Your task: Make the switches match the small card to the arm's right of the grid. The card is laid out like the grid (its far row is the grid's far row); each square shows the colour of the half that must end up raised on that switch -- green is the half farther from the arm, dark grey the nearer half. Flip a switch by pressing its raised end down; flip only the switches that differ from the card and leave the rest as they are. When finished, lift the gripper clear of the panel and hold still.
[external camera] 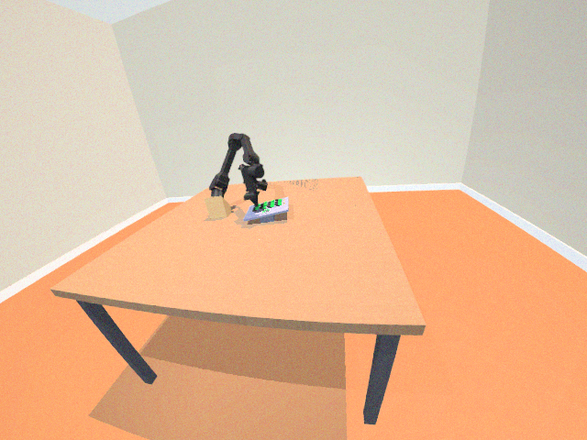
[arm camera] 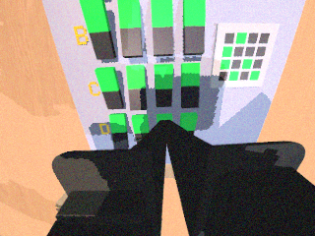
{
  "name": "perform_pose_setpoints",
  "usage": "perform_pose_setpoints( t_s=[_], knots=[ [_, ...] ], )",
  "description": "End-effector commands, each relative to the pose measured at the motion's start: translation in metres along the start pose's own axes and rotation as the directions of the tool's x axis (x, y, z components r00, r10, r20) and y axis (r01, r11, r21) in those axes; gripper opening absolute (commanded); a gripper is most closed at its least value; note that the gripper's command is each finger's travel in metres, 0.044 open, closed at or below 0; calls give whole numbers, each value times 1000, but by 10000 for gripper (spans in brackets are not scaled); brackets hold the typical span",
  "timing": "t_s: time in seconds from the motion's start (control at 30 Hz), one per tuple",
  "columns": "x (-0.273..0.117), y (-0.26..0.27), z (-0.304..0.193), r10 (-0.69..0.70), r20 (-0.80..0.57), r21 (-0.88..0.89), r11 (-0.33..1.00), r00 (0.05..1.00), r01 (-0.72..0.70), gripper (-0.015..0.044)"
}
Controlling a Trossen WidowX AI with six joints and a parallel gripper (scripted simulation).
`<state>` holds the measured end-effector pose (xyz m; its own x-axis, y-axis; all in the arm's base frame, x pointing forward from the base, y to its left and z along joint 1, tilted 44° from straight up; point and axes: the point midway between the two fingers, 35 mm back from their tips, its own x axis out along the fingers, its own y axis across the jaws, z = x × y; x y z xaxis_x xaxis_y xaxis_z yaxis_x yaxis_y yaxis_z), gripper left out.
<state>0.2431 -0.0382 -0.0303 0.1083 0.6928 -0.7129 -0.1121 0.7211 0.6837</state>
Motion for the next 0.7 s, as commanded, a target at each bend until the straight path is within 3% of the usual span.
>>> perform_pose_setpoints(
  t_s=[0.0, 0.67],
  knots=[
    [1, 0, 0, 4, 2, 5, 1000, 1000, -4, 0],
    [4, 0, 0, 4, 2, 5, 1000, 1000, -4, 0]
  ],
)
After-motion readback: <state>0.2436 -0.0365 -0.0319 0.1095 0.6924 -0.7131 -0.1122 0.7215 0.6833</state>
